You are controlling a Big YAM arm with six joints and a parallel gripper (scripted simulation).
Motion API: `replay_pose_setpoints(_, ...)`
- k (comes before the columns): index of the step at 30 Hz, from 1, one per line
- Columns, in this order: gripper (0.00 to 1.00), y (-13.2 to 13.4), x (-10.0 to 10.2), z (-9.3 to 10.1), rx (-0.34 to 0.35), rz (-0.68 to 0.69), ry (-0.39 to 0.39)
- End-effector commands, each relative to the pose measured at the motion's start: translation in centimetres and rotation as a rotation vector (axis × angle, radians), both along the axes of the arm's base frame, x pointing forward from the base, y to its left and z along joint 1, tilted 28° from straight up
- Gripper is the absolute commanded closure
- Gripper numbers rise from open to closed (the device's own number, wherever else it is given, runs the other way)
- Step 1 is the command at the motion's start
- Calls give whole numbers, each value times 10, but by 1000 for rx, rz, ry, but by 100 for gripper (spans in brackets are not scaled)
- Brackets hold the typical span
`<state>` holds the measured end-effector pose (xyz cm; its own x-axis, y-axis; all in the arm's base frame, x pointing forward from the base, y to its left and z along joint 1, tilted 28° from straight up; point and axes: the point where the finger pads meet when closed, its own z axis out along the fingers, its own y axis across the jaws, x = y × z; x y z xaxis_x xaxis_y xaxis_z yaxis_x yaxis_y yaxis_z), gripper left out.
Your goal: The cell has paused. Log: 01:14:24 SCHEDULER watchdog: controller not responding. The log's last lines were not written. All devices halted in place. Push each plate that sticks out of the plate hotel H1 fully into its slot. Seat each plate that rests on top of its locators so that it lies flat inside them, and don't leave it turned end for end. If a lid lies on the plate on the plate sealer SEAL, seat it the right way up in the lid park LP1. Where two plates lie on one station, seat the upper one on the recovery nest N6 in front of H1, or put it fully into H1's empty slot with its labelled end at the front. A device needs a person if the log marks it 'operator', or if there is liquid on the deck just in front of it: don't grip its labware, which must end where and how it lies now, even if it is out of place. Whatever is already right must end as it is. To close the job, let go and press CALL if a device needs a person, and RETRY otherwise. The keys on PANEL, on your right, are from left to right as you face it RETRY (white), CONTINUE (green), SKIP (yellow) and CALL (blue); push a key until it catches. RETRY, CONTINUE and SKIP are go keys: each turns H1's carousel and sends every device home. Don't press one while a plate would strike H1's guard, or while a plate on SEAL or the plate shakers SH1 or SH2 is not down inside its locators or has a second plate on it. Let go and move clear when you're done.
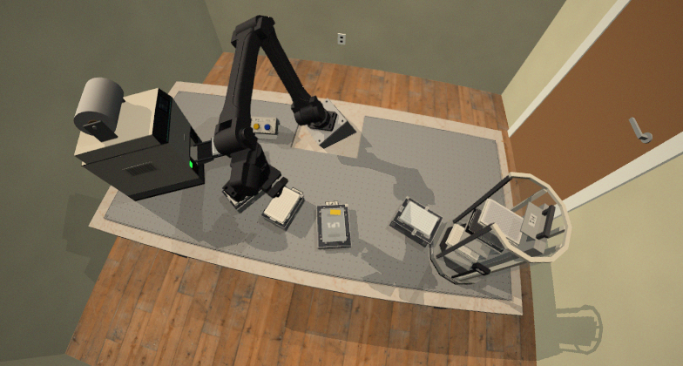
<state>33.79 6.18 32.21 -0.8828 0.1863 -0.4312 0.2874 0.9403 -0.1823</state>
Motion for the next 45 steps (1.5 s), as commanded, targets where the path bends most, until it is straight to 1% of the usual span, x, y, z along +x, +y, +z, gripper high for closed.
replay_pose_setpoints(1,0,-15,-2,4,57,-129,-60)
replay_pose_setpoints(3,0,-15,-2,4,57,-129,-60)
replay_pose_setpoints(4,0,-17,-1,1,52,-129,-48)
replay_pose_setpoints(5,0,-21,-4,6,56,-129,-60)
replay_pose_setpoints(7,0,-27,-6,7,47,-110,-54)
replay_pose_setpoints(18,0,-61,-18,14,44,-109,-56)
replay_pose_setpoints(21,0,-64,-17,12,42,-109,-48)
replay_pose_setpoints(22,0,-67,-20,15,43,-109,-56)
replay_pose_setpoints(35,0,-108,-33,24,38,-109,-58)
replay_pose_setpoints(37,0,-108,-33,24,38,-109,-58)
replay_pose_setpoints(38,0,-111,-30,20,37,-109,-42)
replay_pose_setpoints(40,0,-117,-36,26,37,-109,-58)
replay_pose_setpoints(45,0,-132,-41,29,35,-108,-59)
